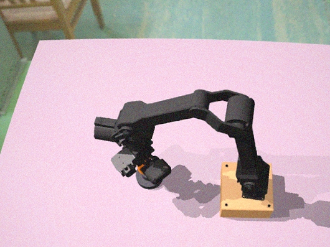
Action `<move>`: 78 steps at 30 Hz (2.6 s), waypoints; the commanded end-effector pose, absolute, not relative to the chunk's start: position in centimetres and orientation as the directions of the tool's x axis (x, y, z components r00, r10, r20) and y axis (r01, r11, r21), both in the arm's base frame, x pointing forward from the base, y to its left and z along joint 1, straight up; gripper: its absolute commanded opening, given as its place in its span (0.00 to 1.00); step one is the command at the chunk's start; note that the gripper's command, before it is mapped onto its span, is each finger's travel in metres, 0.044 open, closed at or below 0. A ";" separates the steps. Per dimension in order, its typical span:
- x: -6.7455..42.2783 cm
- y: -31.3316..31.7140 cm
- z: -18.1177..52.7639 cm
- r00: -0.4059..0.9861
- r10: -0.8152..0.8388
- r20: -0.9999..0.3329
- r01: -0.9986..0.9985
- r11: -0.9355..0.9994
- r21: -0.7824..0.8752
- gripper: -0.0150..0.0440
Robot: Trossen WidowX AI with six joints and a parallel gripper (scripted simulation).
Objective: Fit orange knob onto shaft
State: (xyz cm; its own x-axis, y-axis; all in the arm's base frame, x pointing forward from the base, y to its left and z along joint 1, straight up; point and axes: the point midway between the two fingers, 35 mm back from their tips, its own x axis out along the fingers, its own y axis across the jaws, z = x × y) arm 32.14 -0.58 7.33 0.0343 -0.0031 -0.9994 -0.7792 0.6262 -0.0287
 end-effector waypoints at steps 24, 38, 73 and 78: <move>32.3 -1.9 4.6 0.035 -0.001 -0.999 -0.776 0.630 -0.028 0.25; 32.1 -1.9 4.3 0.034 -0.001 -0.999 -0.776 0.630 -0.028 0.25; 32.3 -1.9 4.5 0.035 -0.001 -0.999 -0.890 0.455 -0.031 0.25; 32.1 -1.9 4.4 0.034 -0.001 -0.999 -0.890 0.455 -0.031 0.25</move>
State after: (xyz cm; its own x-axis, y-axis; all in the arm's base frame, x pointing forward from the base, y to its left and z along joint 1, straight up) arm 32.18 -1.92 4.45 0.0323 -0.0031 -0.9995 -0.8861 0.4626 -0.0301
